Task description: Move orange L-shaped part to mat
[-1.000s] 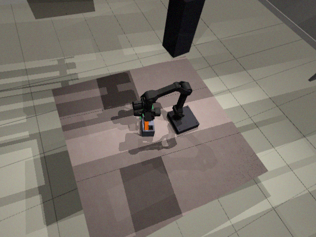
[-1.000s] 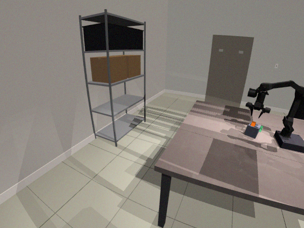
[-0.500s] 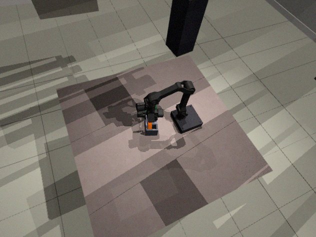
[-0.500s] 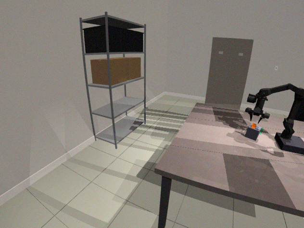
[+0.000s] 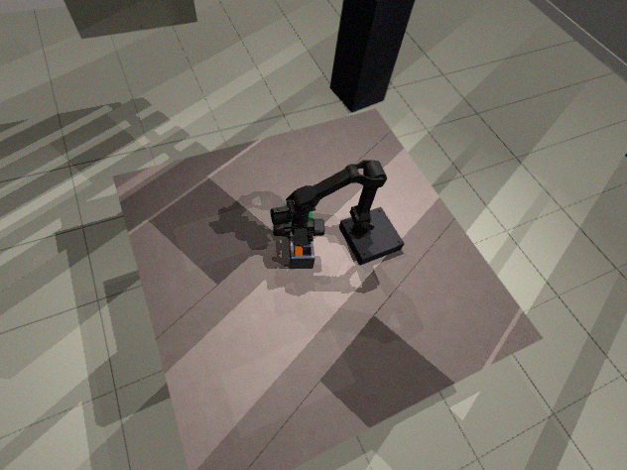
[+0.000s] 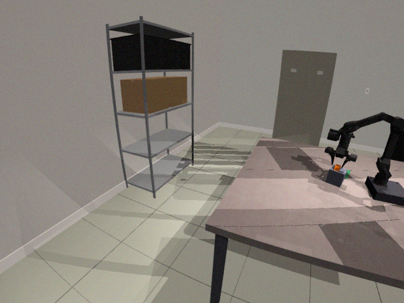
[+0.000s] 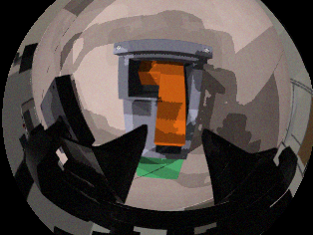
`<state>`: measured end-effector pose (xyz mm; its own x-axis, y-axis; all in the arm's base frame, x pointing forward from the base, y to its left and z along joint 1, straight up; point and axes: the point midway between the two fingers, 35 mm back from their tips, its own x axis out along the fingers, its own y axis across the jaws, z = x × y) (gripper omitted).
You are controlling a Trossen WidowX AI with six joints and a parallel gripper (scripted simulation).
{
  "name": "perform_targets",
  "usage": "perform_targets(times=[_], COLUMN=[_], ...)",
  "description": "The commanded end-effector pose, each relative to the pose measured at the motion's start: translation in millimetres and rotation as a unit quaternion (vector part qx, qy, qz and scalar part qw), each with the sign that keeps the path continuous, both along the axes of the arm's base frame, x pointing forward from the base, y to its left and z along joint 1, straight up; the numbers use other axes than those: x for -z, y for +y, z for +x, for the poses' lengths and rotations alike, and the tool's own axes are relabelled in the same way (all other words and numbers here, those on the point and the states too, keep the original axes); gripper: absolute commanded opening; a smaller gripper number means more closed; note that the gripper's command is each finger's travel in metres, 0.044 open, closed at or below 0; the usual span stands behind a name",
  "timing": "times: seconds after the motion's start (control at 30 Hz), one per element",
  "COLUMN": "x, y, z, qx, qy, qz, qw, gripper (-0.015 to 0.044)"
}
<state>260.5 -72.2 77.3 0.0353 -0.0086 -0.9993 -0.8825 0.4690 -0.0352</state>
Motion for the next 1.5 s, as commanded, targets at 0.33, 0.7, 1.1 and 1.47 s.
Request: perform_targets(times=[0.33, 0.7, 1.1, 1.47], x=[22.3, 18.3, 18.3, 6.9], y=[-0.4, 0.2, 0.2, 0.0], z=[-2.5, -1.0, -1.0, -1.8], qx=[-0.002, 0.0, 0.0, -0.001], qy=[0.007, 0.002, 0.002, 0.005], qz=[-0.001, 0.001, 0.001, 0.0], qw=[1.0, 1.0, 1.0, 1.0], gripper=[0.028, 0.0142, 0.0, 0.0])
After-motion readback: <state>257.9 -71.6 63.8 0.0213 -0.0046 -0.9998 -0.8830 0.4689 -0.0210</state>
